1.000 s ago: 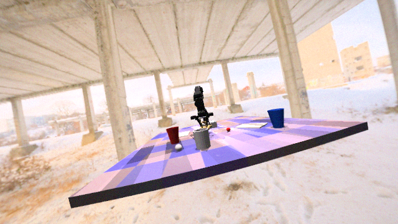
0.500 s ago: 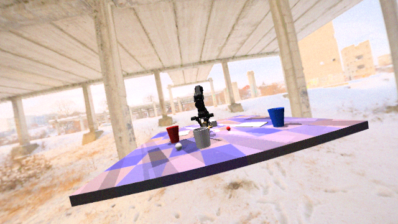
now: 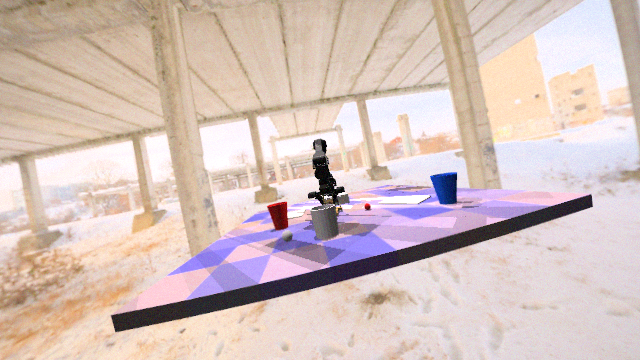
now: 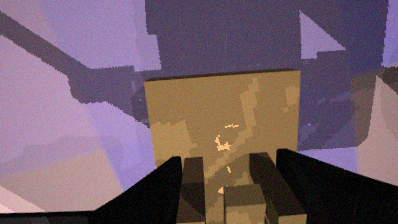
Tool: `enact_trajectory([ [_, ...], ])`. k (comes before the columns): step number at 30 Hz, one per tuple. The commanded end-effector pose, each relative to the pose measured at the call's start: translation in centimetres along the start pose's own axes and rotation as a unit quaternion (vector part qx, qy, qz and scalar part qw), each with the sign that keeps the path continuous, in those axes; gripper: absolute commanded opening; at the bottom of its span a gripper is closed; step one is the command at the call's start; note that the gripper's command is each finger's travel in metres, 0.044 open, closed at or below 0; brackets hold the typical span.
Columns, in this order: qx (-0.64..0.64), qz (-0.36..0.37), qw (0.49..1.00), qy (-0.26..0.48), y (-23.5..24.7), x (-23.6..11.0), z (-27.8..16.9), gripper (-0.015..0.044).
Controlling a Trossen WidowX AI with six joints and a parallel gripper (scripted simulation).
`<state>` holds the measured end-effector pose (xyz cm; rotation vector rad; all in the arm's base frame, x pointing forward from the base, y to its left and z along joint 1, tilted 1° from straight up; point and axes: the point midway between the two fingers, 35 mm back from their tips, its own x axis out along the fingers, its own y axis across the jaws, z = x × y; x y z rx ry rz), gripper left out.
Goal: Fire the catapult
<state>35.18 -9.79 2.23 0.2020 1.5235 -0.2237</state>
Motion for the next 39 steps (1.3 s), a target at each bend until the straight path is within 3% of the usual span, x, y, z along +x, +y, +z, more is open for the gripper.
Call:
enact_trajectory([
  [1, 0.0, 0.0, 1.0, 0.0, 0.0, 0.5, -0.1, 0.0],
  [7, 0.0, 0.0, 1.0, 0.0, 0.0, 0.2, 0.0, 0.0],
  [20, 0.0, 0.0, 1.0, 0.0, 0.0, 0.2, 0.0, 0.0341],
  [24, 0.0, 0.0, 1.0, 0.0, 0.0, -3.9, 0.4, 0.044],
  [28, 0.0, 0.0, 1.0, 0.0, 0.0, -9.6, 0.1, 0.044],
  [39, 0.001, 0.0, 1.0, 0.001, 0.0, -8.3, -0.3, 0.044],
])
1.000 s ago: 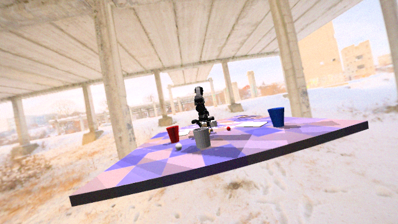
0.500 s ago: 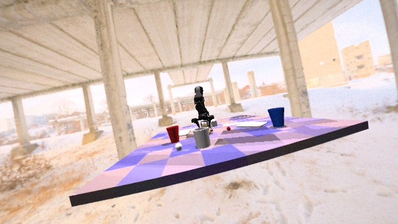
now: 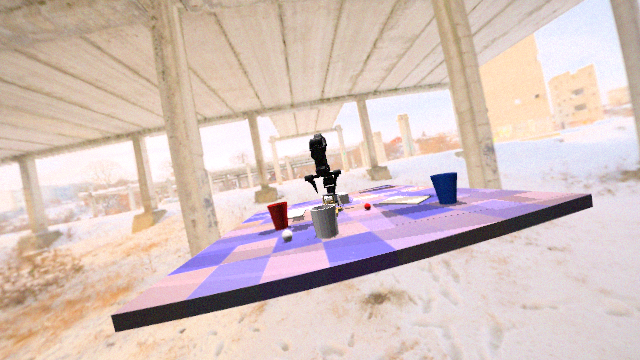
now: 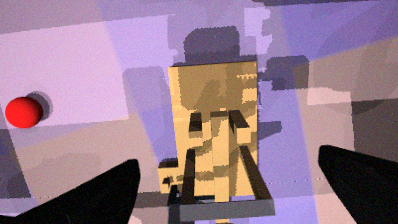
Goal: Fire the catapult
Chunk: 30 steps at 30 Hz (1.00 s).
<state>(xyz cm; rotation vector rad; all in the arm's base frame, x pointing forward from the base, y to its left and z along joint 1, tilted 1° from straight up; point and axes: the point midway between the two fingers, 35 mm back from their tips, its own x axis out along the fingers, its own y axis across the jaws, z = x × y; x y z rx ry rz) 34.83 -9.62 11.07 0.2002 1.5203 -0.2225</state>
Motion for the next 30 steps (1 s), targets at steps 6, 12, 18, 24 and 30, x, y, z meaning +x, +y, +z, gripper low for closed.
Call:
enact_trajectory([
  [6, 0.002, 0.0, 1.0, 0.002, 0.0, 4.3, -0.3, 0.044],
  [12, 0.002, 0.0, 1.0, 0.002, 0.0, 4.8, -0.3, 0.044],
  [18, 0.002, 0.0, 1.0, 0.002, 0.0, 5.8, -0.2, 0.044],
  [24, 0.002, 0.0, 1.0, 0.002, 0.0, 6.8, -0.2, 0.044],
  [30, 0.002, 0.0, 1.0, 0.002, 0.0, 7.7, -0.3, 0.044],
])
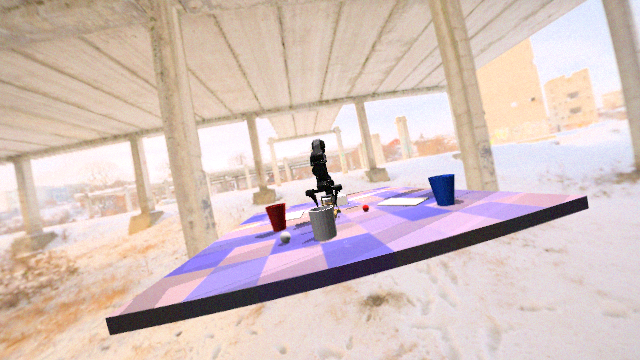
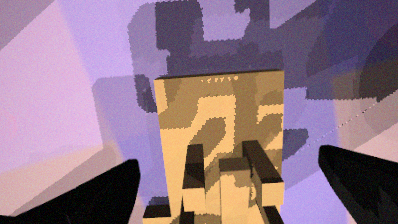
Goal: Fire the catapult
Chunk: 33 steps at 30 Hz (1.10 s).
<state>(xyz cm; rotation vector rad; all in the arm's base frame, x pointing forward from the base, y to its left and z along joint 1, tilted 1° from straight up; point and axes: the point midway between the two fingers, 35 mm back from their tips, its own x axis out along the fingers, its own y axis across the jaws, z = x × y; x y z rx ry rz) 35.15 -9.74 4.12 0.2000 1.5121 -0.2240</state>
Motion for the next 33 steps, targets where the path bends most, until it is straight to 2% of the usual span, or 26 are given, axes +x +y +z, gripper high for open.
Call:
enact_trajectory([
  [1, 0.001, 0.0, 1.0, 0.006, 0.0, 0.9, -0.3, 0.044],
  [16, 0.001, 0.0, 1.0, 0.007, 0.0, 2.6, -0.4, 0.044],
  [27, 0.0, 0.0, 1.0, 0.003, 0.0, 2.3, -0.2, 0.0151],
  [33, 0.0, 0.0, 1.0, 0.003, 0.0, 2.3, -0.2, 0.0111],
])
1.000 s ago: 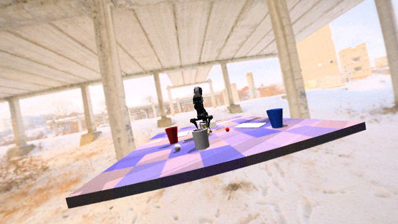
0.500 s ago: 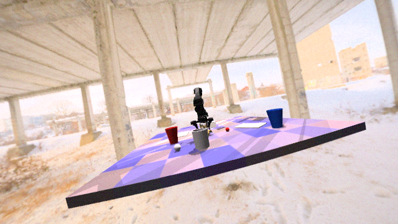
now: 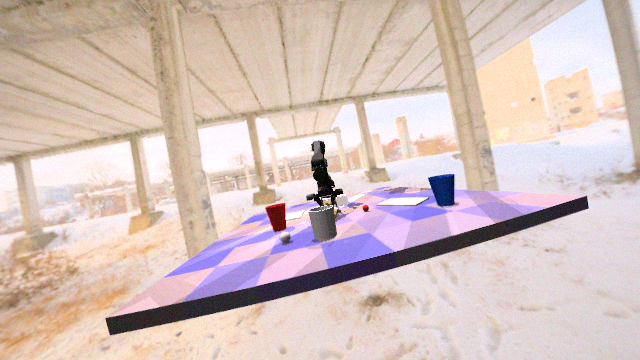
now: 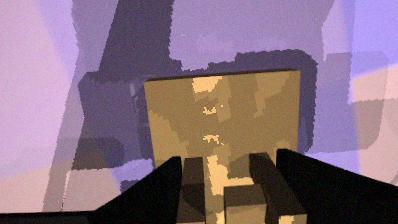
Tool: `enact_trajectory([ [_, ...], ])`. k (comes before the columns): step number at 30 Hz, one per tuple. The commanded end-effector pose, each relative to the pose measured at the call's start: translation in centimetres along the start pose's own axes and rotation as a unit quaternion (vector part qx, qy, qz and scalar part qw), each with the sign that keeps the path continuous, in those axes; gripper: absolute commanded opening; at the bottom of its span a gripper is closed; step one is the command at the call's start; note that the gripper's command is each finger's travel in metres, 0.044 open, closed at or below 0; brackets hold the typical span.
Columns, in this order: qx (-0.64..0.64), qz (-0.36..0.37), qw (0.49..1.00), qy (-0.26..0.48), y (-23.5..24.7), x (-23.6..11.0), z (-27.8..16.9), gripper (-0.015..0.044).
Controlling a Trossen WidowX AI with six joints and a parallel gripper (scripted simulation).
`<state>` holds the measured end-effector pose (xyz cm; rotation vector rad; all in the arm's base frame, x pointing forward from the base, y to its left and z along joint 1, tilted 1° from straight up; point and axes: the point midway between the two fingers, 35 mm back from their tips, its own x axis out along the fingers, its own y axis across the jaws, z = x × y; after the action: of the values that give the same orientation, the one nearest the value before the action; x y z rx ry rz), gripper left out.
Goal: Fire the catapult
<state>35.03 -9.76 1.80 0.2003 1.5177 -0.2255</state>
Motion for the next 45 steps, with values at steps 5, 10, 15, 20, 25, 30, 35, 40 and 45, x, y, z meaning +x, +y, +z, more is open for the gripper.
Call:
enact_trajectory([
  [5, 0.0, 0.0, 1.0, 0.0, 0.0, -4.7, 0.1, 0.0],
  [10, 0.0, 0.0, 1.0, 0.002, 0.0, -4.8, 0.1, 0.0],
  [15, 0.0, 0.0, 1.0, 0.002, 0.0, -4.2, 0.2, 0.0],
  [20, 0.0, 0.0, 1.0, 0.002, 0.0, -3.3, 0.2, 0.0],
  [25, 0.0, 0.0, 1.0, 0.002, 0.0, -2.5, 0.2, 0.0],
  [30, 0.0, 0.0, 1.0, 0.003, 0.0, -1.7, 0.2, 0.0],
  [35, 0.0, 0.0, 1.0, 0.003, 0.0, -0.9, 0.1, 0.0],
  [40, 0.0, 0.0, 1.0, 0.003, 0.0, -0.1, 0.1, 0.0],
  [45, 0.0, 0.0, 1.0, 0.003, 0.0, -0.3, 0.2, 0.0],
])
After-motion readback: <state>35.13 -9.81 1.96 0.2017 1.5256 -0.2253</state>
